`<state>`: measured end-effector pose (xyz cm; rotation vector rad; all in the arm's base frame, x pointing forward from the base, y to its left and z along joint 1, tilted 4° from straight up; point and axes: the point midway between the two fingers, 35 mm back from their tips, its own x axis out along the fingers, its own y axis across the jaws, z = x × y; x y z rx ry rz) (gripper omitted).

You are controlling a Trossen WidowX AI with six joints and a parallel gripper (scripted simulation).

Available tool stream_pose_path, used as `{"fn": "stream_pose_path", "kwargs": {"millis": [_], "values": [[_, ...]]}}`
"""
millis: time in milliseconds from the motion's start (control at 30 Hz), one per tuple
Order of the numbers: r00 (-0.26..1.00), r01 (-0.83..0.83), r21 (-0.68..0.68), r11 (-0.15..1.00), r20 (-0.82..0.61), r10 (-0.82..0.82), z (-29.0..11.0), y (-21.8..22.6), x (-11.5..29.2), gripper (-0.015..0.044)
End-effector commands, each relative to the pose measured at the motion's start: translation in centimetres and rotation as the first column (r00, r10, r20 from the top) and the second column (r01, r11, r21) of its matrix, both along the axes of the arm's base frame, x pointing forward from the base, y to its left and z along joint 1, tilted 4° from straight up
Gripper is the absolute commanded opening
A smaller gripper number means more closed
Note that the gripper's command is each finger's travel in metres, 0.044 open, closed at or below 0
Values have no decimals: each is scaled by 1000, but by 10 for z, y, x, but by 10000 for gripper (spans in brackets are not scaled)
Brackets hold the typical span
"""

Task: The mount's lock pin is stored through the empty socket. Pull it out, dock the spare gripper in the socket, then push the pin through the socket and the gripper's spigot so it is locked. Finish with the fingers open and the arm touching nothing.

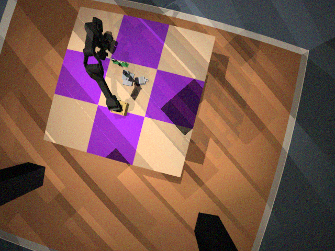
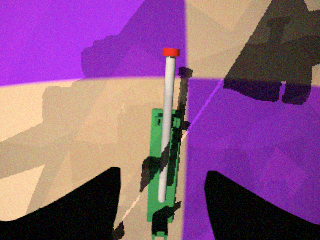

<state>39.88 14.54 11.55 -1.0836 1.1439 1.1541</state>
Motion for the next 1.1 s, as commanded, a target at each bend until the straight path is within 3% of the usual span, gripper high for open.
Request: {"fn": "stream_pose_path", "kwargs": {"millis": [0, 300, 1067], "values": [[999, -3, 0, 1000, 34, 3, 13, -11, 0, 180], [999, -3, 0, 1000, 34, 3, -55, -11, 3, 180], [999, -3, -1, 1000, 34, 3, -87, -15, 7, 180]]}}
